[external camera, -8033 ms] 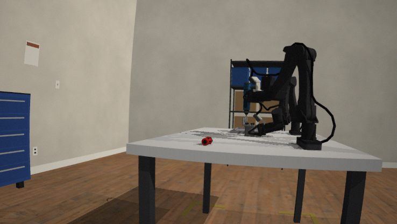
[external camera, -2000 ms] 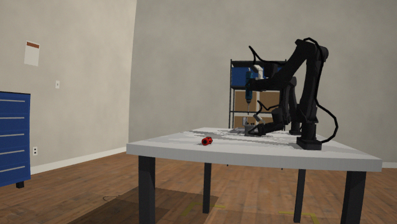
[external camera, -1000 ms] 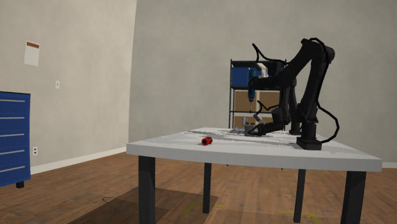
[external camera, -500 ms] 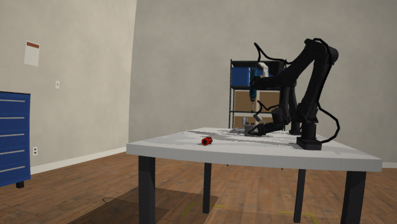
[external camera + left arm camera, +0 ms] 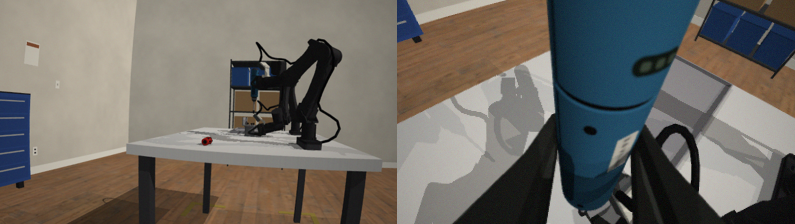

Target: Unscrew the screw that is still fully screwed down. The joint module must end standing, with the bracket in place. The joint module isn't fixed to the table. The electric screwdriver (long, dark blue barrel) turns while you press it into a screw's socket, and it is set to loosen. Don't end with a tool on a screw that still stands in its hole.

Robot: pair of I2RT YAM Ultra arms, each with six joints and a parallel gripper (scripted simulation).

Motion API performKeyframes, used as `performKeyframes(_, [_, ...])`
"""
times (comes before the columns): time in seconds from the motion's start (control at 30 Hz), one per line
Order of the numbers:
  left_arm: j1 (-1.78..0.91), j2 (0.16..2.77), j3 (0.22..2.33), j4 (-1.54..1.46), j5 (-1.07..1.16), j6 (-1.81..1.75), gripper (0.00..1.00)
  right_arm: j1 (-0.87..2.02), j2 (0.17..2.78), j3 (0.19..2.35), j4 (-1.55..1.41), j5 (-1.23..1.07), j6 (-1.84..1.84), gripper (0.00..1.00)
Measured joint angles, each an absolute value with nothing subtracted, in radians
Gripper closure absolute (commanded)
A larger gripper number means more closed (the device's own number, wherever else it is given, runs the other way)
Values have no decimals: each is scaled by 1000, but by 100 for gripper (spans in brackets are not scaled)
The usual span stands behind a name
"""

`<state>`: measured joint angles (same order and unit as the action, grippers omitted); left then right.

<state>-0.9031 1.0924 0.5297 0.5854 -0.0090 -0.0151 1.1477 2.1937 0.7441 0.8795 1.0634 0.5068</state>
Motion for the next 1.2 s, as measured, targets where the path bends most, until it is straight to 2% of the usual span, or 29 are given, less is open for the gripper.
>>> performKeyframes(1.2, [-908, 1050, 497, 554, -11, -15, 58, 1148, 2194, 744, 879, 1063, 507, 41])
